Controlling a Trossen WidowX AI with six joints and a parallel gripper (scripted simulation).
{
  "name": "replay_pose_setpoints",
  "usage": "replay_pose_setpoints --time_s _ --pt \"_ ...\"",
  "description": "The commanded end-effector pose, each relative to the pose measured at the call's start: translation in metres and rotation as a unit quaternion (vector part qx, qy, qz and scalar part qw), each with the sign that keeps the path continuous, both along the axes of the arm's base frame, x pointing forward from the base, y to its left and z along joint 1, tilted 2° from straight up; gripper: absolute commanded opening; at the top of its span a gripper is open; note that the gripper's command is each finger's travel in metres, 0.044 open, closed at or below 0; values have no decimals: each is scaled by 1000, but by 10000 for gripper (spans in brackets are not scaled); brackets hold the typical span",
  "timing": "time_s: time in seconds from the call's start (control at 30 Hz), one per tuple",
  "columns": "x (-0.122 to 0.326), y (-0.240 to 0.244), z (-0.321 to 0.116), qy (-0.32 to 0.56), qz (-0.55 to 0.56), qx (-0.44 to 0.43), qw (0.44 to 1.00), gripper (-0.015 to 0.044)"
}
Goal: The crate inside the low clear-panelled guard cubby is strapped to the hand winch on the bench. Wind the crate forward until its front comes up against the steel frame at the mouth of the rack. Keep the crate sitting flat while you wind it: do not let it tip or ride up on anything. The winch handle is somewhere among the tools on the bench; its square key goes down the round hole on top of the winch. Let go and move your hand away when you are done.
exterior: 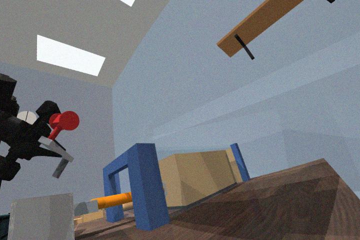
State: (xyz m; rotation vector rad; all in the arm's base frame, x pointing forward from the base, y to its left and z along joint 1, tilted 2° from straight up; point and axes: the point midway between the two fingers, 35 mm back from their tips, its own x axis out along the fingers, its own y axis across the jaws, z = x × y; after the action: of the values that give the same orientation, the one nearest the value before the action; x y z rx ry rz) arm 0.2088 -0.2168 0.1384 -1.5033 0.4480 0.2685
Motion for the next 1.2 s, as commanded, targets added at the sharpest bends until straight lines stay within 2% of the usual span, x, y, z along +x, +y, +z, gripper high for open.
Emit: replay_pose_setpoints --time_s 0.0,0.83,1.17 --pt "0 1 2 -32 2 -3 999 0" --pt "-1 2 1 -225 4 -22 974 0" --pt "-1 3 1 -230 5 -22 973 0"
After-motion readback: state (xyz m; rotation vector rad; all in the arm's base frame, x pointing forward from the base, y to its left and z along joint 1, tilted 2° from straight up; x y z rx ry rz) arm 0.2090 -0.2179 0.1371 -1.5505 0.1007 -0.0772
